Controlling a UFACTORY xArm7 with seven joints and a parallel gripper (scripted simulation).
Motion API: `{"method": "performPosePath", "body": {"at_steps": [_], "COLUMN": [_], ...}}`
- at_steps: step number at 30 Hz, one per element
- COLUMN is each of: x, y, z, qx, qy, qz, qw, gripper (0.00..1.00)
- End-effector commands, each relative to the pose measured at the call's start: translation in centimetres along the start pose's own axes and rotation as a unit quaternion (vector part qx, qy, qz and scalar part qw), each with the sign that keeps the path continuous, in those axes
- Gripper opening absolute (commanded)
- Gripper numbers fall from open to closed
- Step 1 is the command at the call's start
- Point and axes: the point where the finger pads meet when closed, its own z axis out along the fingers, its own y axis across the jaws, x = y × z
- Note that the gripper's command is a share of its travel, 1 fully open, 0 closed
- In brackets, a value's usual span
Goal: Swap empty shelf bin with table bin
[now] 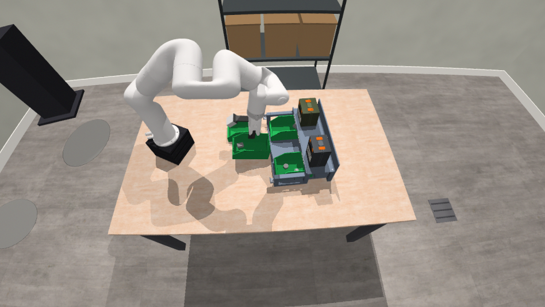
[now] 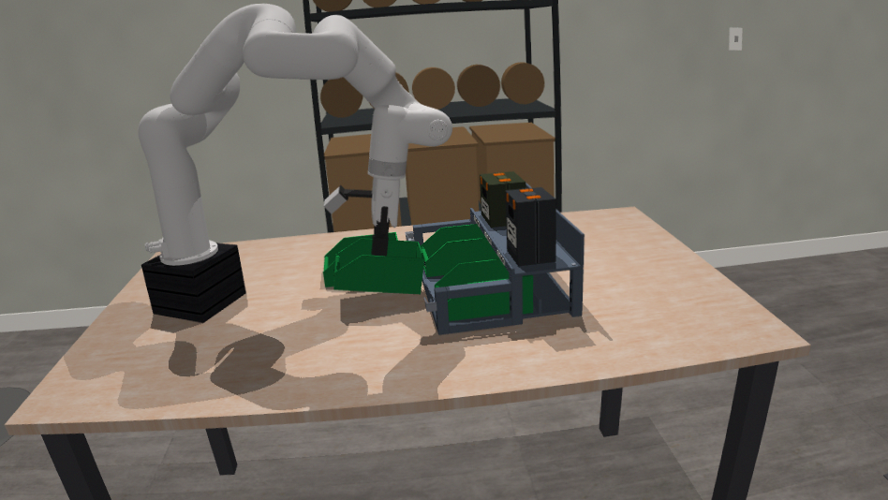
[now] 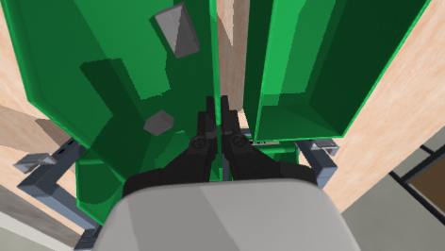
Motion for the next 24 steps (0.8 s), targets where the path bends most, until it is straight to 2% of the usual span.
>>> {"method": "performPosePath", "body": {"at_steps": [1,24], "x": [-0.2,-1.5], "y": [0.0,0.0], "z": [-0.2,-0.4], "qx": [0.000,0.000], "qy": [-0.002,-0.002], "qz": [0.000,0.000], "qw": [1.000,1.000], "gripper": [0.00,0.00]}}
